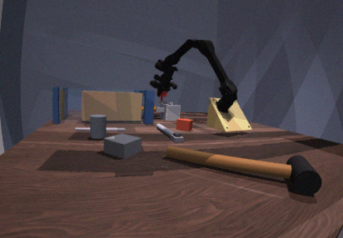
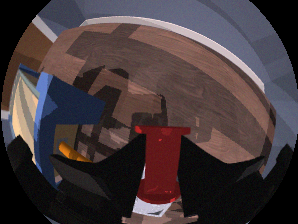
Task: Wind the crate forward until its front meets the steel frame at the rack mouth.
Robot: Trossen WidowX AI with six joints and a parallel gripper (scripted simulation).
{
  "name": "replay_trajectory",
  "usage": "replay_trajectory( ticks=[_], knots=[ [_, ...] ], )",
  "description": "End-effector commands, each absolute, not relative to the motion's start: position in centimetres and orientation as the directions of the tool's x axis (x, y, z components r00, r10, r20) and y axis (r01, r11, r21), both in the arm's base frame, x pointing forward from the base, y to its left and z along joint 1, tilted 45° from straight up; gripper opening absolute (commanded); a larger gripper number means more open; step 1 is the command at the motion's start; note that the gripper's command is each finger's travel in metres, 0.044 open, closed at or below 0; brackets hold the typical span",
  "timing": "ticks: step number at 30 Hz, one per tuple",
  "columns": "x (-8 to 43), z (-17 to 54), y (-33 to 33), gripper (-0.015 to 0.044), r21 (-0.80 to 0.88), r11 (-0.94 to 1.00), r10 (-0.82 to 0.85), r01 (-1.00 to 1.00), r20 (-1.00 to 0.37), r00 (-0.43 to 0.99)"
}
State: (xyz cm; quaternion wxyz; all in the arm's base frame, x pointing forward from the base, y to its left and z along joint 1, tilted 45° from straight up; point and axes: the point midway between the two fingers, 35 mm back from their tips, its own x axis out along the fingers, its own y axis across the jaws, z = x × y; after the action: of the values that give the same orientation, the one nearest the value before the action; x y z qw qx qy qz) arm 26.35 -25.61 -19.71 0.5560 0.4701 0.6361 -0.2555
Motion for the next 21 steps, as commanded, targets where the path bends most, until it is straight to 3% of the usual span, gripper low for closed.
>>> replay_trajectory(
  ticks=[1,21],
  knots=[
    [28.69,-18.87,-23.82,0.0,0.254,0.438,0.353,0.862,-0.931,0.095],
    [29.11,-18.68,-23.52,0.0,0.255,0.438,0.353,0.862,-0.931,0.096]
  ],
)
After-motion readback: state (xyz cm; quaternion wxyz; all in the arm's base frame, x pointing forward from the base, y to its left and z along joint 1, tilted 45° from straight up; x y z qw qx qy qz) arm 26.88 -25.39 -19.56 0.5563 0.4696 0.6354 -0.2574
